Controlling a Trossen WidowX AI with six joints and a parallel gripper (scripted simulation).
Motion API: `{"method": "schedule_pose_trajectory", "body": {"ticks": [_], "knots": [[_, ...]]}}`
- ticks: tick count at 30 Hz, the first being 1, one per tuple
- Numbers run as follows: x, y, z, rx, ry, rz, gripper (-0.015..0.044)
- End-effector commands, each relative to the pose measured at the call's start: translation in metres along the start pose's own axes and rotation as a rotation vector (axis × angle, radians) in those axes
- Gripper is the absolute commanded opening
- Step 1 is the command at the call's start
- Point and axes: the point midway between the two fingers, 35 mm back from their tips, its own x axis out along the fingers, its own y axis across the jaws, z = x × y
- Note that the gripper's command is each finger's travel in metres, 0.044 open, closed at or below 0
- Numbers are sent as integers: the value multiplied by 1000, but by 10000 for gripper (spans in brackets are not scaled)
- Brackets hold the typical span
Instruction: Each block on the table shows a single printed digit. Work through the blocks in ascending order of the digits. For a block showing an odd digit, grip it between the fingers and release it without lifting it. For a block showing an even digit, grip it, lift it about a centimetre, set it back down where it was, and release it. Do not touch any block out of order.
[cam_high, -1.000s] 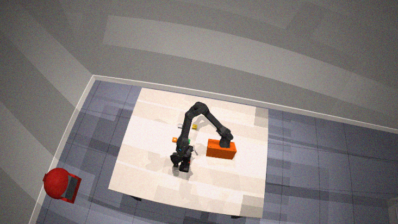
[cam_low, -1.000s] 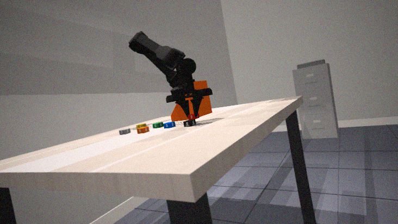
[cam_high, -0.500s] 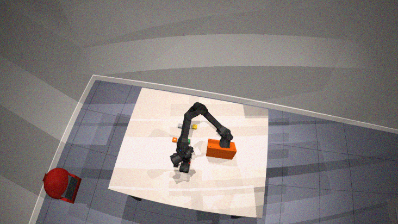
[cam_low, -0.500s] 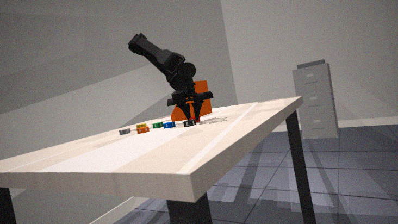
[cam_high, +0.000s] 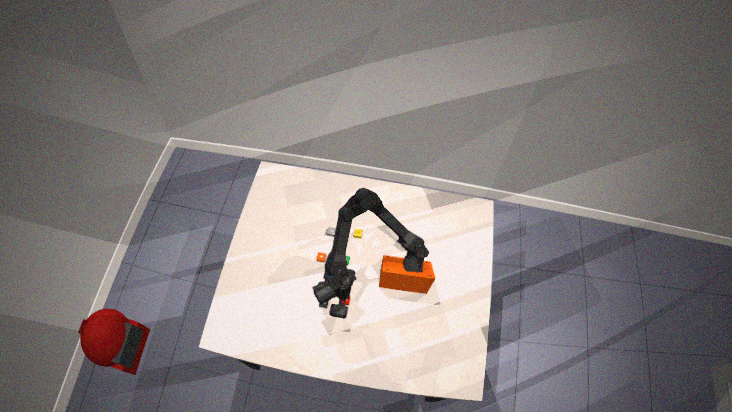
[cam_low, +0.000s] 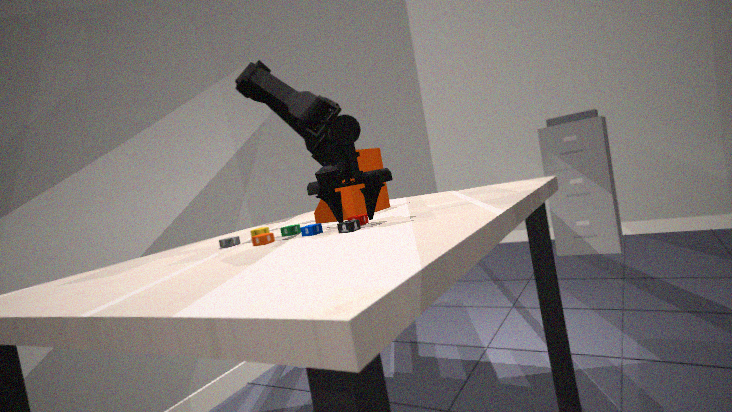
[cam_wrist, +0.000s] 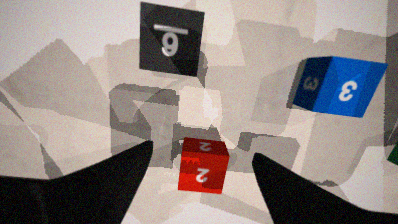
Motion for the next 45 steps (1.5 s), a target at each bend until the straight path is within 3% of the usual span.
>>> {"method": "schedule_pose_trajectory", "body": {"ticks": [1, 5, 10, 12, 16, 21, 31, 36, 41, 43, 45], "knots": [[0, 0, 0, -3, -4, -3, 400], [-33, 0, 1, -3, -4, -1, 400], [-36, 0, 0, -3, -3, -1, 400], [-49, 1, 2, -4, -4, 1, 348], [-114, 1, 0, -4, -3, 2, 242], [-118, 1, 0, -4, -3, 2, 120], [-118, -1, 2, -4, -3, 2, 120], [-118, -61, 52, -3, -4, -2, 120], [-118, -64, 54, -3, -4, -2, 120], [-104, -63, 56, -3, -4, -1, 172], [-66, -63, 57, -3, -5, -1, 225]]}}
